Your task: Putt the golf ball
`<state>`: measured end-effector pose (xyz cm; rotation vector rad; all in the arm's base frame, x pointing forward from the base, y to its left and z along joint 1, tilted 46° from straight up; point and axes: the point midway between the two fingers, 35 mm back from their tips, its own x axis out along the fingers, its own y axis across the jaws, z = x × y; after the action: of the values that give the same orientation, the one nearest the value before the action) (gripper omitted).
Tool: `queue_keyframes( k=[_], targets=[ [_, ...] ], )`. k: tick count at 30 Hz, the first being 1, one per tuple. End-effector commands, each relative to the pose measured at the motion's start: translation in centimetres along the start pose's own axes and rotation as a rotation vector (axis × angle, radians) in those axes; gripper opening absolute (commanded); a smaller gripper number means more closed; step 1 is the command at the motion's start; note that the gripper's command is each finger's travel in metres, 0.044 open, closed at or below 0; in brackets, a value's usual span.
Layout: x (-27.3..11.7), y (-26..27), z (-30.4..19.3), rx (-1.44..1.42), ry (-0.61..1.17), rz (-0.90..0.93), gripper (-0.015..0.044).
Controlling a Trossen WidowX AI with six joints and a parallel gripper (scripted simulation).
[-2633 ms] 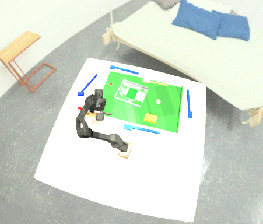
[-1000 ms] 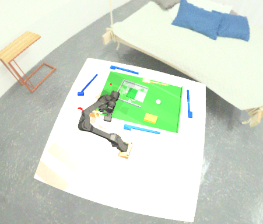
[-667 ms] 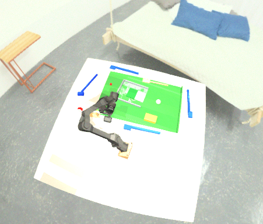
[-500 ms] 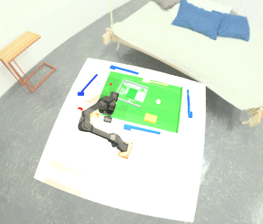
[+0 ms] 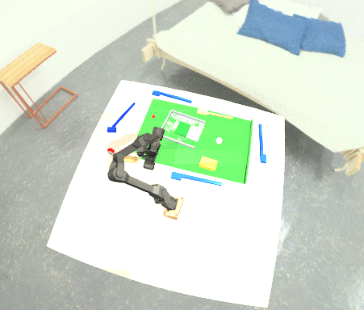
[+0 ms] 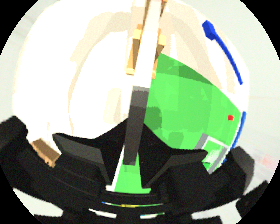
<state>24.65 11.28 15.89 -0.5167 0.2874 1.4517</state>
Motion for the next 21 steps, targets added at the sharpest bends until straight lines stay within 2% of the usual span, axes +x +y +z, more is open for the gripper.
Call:
queue_keyframes(
  k=[1, 21],
  targets=[
    [-0.1, -0.1, 0.0, -0.002, 0.001, -0.002, 0.0],
    [-9.3, 0.3, 2.5, 0.163, 0.053, -0.109, 0.0]
  ],
)
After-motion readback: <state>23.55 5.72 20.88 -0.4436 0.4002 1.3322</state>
